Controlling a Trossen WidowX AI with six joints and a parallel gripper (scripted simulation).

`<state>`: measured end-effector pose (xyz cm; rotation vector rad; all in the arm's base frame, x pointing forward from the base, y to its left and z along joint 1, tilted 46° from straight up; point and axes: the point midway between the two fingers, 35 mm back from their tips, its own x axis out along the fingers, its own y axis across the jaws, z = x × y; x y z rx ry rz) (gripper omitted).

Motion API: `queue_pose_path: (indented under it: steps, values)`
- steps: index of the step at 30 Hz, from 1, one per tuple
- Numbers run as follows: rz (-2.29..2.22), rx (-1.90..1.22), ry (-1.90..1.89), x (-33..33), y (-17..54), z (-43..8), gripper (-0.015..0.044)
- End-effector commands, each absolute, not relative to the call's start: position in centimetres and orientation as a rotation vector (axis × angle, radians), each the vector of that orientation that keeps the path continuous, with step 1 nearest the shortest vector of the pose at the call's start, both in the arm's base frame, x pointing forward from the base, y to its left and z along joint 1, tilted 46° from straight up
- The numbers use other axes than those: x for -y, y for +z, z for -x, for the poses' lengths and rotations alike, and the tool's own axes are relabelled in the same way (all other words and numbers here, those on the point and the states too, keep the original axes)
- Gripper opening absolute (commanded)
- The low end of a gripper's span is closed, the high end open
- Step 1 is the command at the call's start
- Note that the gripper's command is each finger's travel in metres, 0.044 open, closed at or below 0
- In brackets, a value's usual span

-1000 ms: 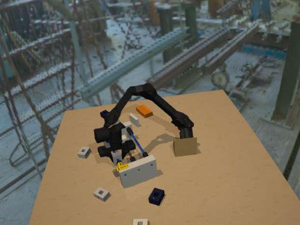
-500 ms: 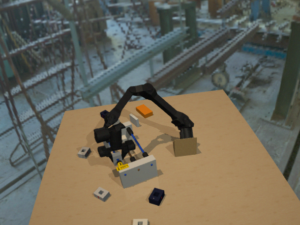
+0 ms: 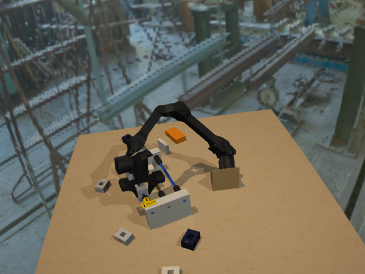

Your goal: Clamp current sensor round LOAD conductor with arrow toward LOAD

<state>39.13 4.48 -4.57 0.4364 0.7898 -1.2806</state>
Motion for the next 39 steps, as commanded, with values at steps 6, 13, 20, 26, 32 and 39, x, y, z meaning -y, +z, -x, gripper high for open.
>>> queue_pose_path:
  steps: [6, 13, 20, 26, 32, 39]
  values:
    - [-0.435, -0.791, -1.281, -4.5, -4.6, -39.1, 0.0255]
    - [-0.435, -0.791, -1.281, -4.5, -4.6, -39.1, 0.0255]
    - [-0.435, -0.791, -1.281, -4.5, -4.6, -39.1, 0.0438]
    - [-0.435, -0.791, -1.281, -4.5, -4.6, -39.1, 0.044]
    - [-0.455, -0.772, -1.226, -7.5, -0.8, -38.5, 0.044]
    - [-0.477, -0.757, -1.17, -10.2, 2.9, -37.4, 0.044]
